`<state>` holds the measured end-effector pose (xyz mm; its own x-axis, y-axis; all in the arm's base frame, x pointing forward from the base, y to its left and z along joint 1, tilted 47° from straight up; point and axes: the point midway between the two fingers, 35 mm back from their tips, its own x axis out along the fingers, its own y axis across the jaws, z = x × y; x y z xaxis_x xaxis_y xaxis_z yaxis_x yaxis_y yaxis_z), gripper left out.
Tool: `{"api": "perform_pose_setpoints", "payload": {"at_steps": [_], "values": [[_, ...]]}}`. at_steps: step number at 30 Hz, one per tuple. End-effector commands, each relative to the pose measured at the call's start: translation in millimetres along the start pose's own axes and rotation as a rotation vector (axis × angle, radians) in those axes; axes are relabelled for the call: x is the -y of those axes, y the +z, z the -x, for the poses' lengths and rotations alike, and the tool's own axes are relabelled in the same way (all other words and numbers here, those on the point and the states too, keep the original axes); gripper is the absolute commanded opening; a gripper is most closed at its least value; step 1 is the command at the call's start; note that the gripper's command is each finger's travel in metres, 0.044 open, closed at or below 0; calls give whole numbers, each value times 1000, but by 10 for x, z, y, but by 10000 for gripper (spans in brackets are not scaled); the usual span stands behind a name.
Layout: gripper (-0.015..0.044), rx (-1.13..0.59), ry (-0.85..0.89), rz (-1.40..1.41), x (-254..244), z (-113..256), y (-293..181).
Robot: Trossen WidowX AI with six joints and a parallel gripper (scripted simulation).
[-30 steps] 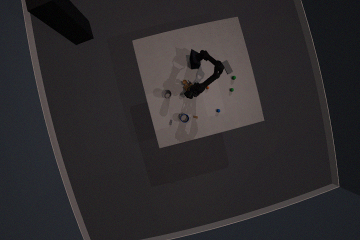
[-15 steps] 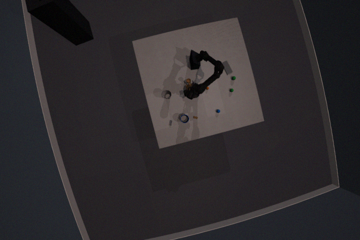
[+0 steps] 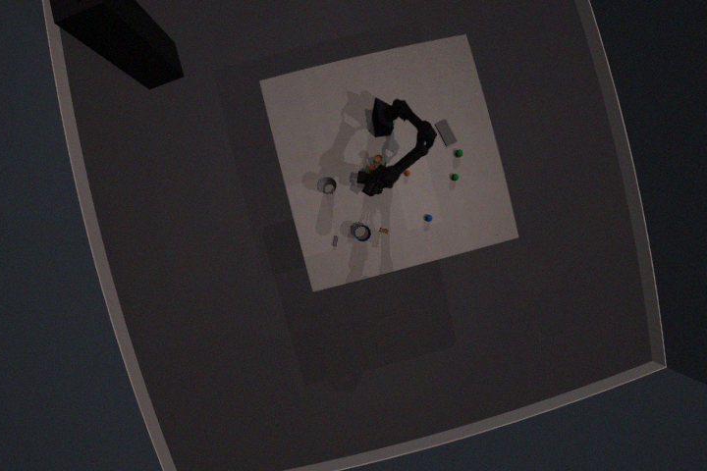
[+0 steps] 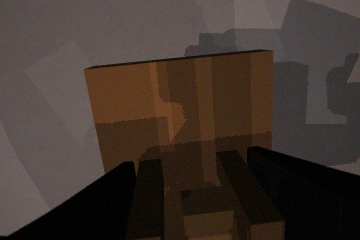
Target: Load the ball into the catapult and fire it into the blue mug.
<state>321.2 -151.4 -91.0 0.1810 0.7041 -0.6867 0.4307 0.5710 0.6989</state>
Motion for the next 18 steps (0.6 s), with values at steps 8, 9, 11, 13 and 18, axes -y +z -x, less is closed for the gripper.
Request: {"api": "perform_pose_setpoints", "payload": {"at_steps": [8,9,11,13,18], "values": [[0,8,-3,-41,55,-14,26],[0,8,-3,-41,56,-31,27],[0,8,-3,-41,57,-64,29],[0,8,-3,-41,59,-98,31],[0,8,-3,-41,62,-180,35]]}}
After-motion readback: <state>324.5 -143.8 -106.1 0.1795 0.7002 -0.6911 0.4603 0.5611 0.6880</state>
